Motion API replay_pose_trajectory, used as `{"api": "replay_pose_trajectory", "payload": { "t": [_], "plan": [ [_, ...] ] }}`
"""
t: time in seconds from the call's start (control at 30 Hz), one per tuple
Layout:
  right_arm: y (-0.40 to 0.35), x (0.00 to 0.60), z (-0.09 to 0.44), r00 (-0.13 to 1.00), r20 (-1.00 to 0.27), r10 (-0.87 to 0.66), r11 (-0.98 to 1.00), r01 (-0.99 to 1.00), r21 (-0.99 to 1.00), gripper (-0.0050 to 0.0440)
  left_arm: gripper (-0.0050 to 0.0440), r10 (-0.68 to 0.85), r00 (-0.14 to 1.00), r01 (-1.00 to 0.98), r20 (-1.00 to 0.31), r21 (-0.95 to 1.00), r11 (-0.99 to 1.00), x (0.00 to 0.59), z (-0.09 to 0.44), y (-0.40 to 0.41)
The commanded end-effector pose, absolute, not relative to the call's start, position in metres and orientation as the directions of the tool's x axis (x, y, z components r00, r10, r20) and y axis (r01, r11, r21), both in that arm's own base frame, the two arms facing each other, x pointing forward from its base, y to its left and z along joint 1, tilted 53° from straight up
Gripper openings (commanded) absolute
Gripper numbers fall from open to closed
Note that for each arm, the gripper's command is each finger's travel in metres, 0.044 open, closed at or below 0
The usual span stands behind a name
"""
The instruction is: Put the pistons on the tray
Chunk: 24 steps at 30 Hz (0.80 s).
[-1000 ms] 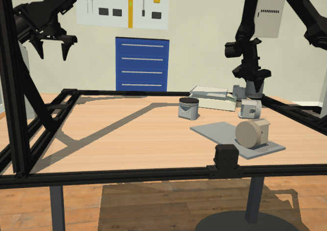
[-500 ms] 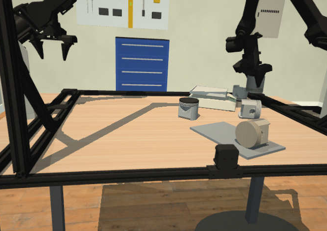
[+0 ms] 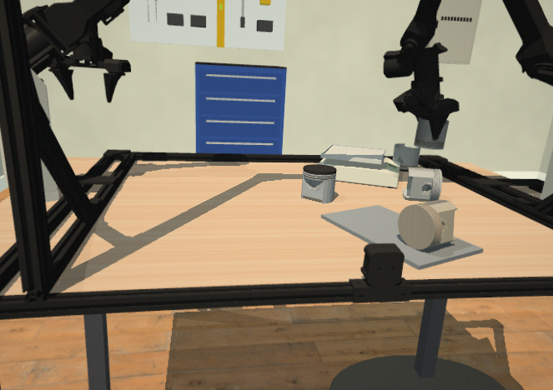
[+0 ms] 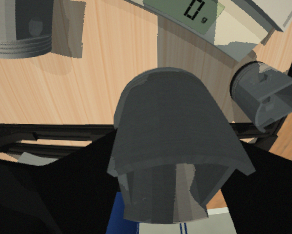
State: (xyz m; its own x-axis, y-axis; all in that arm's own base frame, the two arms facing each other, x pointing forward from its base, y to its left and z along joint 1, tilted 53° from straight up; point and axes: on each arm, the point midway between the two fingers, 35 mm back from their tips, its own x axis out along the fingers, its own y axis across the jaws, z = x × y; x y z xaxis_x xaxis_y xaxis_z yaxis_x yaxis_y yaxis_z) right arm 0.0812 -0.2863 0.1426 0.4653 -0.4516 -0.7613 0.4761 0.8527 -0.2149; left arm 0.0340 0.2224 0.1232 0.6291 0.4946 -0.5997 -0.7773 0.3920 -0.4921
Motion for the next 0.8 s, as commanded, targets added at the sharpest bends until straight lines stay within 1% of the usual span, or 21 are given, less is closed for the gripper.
{"api": "replay_pose_trajectory", "payload": {
  "t": [0.0, 0.33, 0.4, 0.77],
  "plan": [
    [-0.27, 0.082, 0.153, 0.492, -0.739, -0.459, 0.828, 0.539, -0.155, 0.0158, 0.044, 0.494, 0.63, -0.776, -0.599, -0.493, 0.393, 0.034, 0.123, 0.222],
    [-0.226, 0.088, 0.176, 0.561, -0.684, -0.466, 0.742, 0.669, 0.044, 0.0158, 0.044, 0.494, 0.63, -0.776, -0.599, -0.493, 0.393, 0.034, 0.123, 0.222],
    [-0.226, 0.088, 0.176, 0.561, -0.684, -0.466, 0.742, 0.669, 0.044, 0.0158, 0.044, 0.494, 0.63, -0.776, -0.599, -0.493, 0.393, 0.034, 0.123, 0.222],
    [-0.218, 0.089, 0.18, 0.621, -0.61, -0.492, 0.605, 0.748, 0.273, 0.0158, 0.044, 0.494, 0.63, -0.776, -0.599, -0.493, 0.393, 0.034, 0.123, 0.222]
  ]
}}
